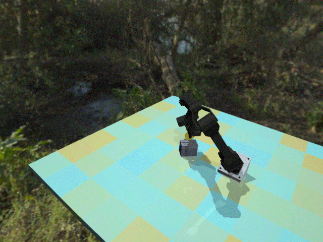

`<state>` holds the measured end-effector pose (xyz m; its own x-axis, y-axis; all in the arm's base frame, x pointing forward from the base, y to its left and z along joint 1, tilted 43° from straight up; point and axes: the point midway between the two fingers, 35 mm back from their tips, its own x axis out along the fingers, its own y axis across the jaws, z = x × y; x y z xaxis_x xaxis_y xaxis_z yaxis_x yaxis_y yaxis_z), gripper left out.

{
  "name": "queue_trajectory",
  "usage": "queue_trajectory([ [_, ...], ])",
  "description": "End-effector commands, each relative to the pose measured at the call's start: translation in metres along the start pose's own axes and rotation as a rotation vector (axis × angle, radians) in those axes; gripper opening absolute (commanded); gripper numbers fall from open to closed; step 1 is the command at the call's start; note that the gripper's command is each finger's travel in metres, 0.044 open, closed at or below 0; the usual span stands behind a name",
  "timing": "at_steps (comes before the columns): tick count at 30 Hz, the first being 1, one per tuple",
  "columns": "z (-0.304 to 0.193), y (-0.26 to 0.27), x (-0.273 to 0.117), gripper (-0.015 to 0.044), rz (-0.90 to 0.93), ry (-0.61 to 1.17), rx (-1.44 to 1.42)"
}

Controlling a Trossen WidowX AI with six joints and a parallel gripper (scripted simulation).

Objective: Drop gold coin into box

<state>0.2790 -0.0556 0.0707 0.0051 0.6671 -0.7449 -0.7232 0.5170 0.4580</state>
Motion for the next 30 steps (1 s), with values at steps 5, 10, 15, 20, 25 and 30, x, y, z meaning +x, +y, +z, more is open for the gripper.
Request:
queue_trajectory([
  [5, 0.0000, -0.0011, 0.0018, 0.0000, -0.001, -0.001, -0.001],
  [10, -0.0001, -0.0001, 0.0035, 0.0000, -0.001, -0.001, 0.002],
  [15, 0.0000, 0.0016, 0.0048, 0.0000, -0.001, -0.001, 0.004],
  [20, -0.0001, 0.0015, 0.0058, 0.0000, -0.001, -0.001, 0.003],
  [25, -0.0002, 0.0002, 0.0072, 0.0000, -0.001, -0.001, 0.003],
  [30, 0.0000, -0.0004, 0.0083, 0.0000, -0.001, -0.001, 0.003],
])
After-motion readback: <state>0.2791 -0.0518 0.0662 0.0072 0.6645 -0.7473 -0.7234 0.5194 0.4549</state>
